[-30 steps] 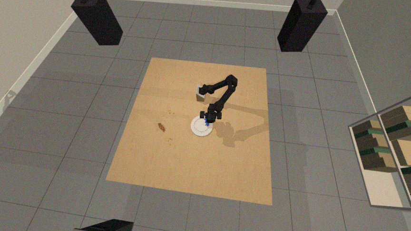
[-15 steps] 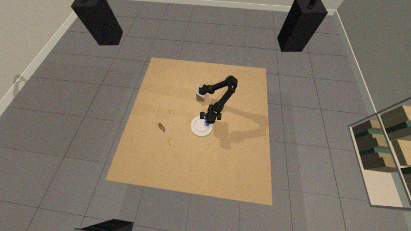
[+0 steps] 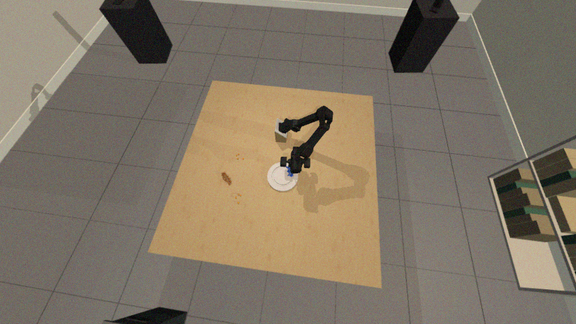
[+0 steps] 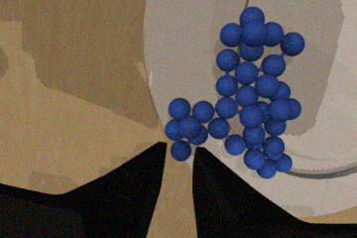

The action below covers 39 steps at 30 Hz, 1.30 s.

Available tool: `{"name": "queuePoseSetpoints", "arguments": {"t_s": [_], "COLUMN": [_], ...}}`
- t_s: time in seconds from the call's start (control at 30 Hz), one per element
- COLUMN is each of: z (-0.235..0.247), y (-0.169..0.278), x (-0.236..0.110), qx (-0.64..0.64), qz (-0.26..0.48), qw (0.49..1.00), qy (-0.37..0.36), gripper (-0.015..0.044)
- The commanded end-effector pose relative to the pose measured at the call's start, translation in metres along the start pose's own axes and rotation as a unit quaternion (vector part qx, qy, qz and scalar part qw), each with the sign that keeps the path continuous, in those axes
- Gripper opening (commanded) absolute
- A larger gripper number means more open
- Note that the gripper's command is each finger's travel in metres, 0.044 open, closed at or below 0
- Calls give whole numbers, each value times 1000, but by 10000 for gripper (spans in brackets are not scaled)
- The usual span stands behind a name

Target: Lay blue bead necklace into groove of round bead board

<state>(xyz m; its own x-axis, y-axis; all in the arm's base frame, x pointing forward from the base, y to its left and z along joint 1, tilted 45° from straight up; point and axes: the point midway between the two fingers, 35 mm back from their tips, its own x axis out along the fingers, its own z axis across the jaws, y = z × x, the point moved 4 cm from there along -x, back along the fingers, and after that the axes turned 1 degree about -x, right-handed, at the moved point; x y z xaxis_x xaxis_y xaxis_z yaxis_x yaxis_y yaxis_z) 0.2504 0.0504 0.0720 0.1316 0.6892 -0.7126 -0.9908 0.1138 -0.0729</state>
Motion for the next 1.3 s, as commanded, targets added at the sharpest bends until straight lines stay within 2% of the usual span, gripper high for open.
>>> {"name": "queuePoseSetpoints", "arguments": {"t_s": [0.0, 0.7, 0.93, 1.27], "z": [0, 0, 0, -1], "y": [0, 0, 1, -4], "x": [0, 0, -13, -14], "qx": [0, 0, 2, 2], "qz": [0, 0, 1, 1], "qw": [1000, 1000, 1000, 1000], "qy": [0, 0, 0, 0], "gripper": [0, 0, 0, 0]}}
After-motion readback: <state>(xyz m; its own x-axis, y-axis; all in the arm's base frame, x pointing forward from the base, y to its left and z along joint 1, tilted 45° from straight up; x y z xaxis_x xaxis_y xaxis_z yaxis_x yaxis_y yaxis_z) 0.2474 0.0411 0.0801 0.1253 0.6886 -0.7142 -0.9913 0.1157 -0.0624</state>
